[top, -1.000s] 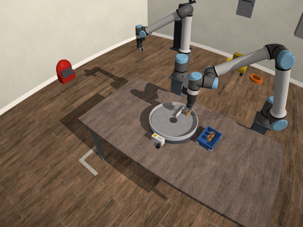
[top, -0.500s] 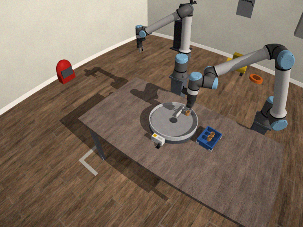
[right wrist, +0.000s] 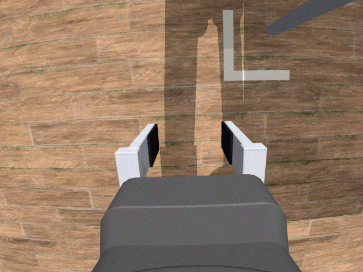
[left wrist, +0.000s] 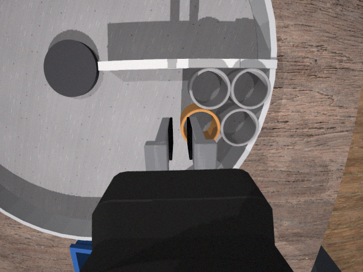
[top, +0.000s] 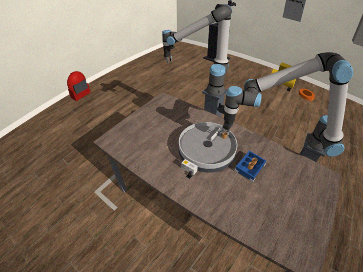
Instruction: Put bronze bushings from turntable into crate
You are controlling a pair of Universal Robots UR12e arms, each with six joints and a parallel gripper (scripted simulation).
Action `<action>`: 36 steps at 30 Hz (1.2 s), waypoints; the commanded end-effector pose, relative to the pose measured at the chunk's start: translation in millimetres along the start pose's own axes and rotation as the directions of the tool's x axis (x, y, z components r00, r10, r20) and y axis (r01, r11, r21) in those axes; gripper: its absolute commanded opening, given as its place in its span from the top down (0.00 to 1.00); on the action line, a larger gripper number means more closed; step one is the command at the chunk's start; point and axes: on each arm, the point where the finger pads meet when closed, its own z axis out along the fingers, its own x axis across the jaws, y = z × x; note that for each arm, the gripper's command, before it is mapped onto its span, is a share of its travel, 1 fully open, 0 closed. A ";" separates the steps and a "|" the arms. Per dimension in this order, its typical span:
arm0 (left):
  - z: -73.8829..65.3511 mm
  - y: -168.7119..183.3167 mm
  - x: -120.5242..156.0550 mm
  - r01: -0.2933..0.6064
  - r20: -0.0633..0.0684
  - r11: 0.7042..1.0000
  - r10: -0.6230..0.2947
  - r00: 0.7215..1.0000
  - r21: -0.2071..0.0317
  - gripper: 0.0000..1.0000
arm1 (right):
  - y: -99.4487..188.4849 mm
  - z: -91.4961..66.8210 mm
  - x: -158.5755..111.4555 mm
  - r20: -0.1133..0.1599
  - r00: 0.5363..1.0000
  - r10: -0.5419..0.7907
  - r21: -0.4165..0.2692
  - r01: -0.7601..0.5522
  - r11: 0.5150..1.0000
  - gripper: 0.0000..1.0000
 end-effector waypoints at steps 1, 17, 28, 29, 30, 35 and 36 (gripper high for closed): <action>-0.5 1.1 0.3 -0.001 -0.001 1.000 0.001 1.000 0.000 0.64 | -1.9 0.7 -1.0 -0.001 1.000 0.000 0.000 0.000 1.000 0.00; -0.5 1.2 0.3 0.002 -0.001 1.000 -0.002 1.000 0.000 0.64 | -1.9 0.7 -1.0 -0.001 1.000 0.000 0.000 0.000 1.000 0.00; -0.9 3.8 2.8 0.093 0.000 0.996 -0.093 0.996 0.001 0.64 | -1.9 0.7 -1.0 -0.001 1.000 0.000 0.000 0.000 1.000 0.00; -0.9 4.2 3.2 0.112 0.000 0.994 -0.112 0.994 0.001 0.64 | -1.9 0.7 -1.0 -0.001 1.000 0.000 0.000 0.000 1.000 0.00; -0.9 4.7 3.6 0.131 0.000 0.991 -0.131 0.991 0.001 0.64 | -1.9 0.7 -1.0 -0.001 1.000 0.000 0.000 0.000 1.000 0.00; -0.9 7.6 5.1 0.235 0.000 0.972 -0.235 0.972 0.001 0.64 | -1.9 0.7 -1.0 -0.001 1.000 0.000 0.000 0.000 1.000 0.00; -0.9 8.3 5.4 0.255 0.001 0.967 -0.255 0.967 0.001 0.64 | -1.9 0.7 -1.0 -0.001 1.000 0.000 0.000 0.000 1.000 0.00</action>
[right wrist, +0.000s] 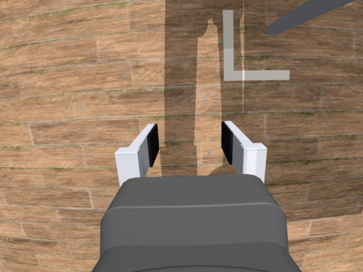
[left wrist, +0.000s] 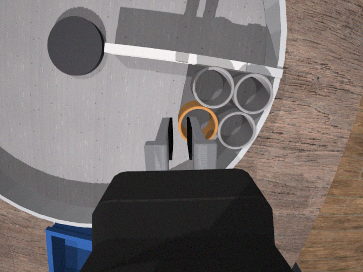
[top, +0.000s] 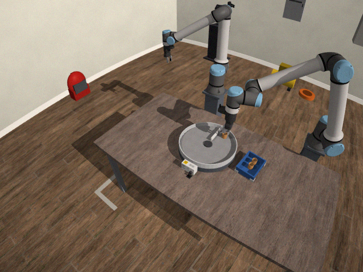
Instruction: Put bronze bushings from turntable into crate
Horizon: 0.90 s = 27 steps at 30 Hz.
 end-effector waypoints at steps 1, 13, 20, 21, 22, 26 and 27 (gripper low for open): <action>-1.7 3.9 3.2 0.126 0.002 0.992 -0.126 0.992 0.003 0.64 | -1.9 0.7 -1.0 -0.001 1.000 0.000 0.000 0.000 1.000 0.00; -1.3 7.8 3.5 0.236 0.002 0.972 -0.236 0.972 0.002 0.64 | -1.9 0.7 -1.0 -0.001 1.000 0.000 0.000 0.000 1.000 0.00; -2.0 7.0 3.1 0.238 0.002 0.971 -0.238 0.971 0.003 0.64 | -1.9 0.7 -1.0 -0.001 1.000 0.000 0.000 0.000 1.000 0.00; -2.0 7.0 3.1 0.238 0.002 0.971 -0.238 0.971 0.003 0.64 | -1.9 0.7 -1.0 -0.001 1.000 0.000 0.000 0.000 1.000 0.00; -2.0 7.0 3.1 0.238 0.002 0.971 -0.238 0.971 0.003 0.64 | -1.9 0.7 -1.0 -0.001 1.000 0.000 0.000 0.000 1.000 0.00; -2.0 7.0 3.1 0.238 0.002 0.971 -0.238 0.971 0.003 0.64 | -1.9 0.7 -1.0 -0.001 1.000 0.000 0.000 0.000 1.000 0.00; -2.0 7.0 3.1 0.238 0.002 0.971 -0.238 0.971 0.003 0.64 | -1.9 0.7 -1.0 -0.001 1.000 0.000 0.000 0.000 1.000 0.00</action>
